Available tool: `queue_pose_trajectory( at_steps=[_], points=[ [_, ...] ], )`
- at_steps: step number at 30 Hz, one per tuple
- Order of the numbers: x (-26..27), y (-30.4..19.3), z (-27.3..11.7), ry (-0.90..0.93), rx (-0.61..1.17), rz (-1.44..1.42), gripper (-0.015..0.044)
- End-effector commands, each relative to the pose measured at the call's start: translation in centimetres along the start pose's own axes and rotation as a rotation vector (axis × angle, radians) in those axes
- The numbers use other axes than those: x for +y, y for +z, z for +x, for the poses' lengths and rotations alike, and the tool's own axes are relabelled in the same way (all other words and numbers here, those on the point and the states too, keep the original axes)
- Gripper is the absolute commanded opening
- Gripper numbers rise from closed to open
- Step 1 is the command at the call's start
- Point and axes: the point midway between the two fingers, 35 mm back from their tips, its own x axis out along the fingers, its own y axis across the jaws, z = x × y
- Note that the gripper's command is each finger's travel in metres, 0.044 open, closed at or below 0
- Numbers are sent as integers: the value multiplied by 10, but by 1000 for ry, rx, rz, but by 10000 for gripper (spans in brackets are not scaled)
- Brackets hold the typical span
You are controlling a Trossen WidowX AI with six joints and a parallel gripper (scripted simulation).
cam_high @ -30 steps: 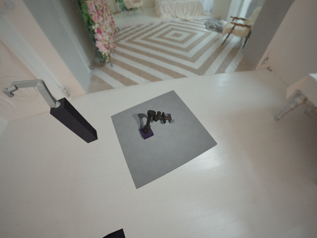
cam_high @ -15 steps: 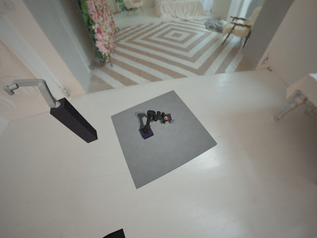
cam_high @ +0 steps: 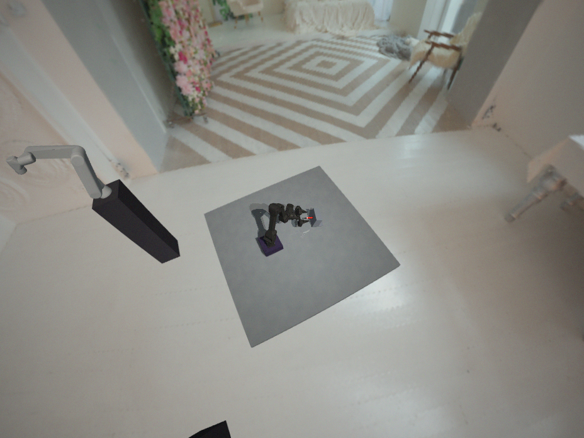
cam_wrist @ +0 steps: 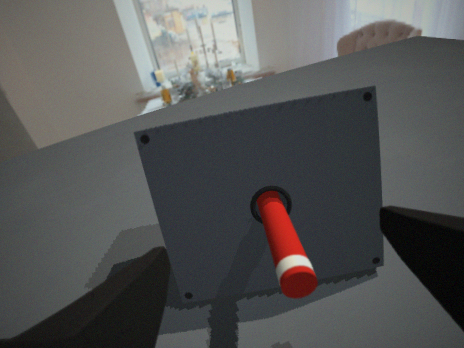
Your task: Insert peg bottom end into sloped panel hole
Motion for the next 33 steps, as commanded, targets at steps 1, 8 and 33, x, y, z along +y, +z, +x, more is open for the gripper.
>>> queue_pose_trajectory(
  at_steps=[1, 8, 33],
  points=[
    [0, 0, -7, -1, 2, 2, 440],
    [1, 0, -17, -1, 5, 1, 440],
    [5, 0, -52, -1, 8, -5, 440]
  ],
)
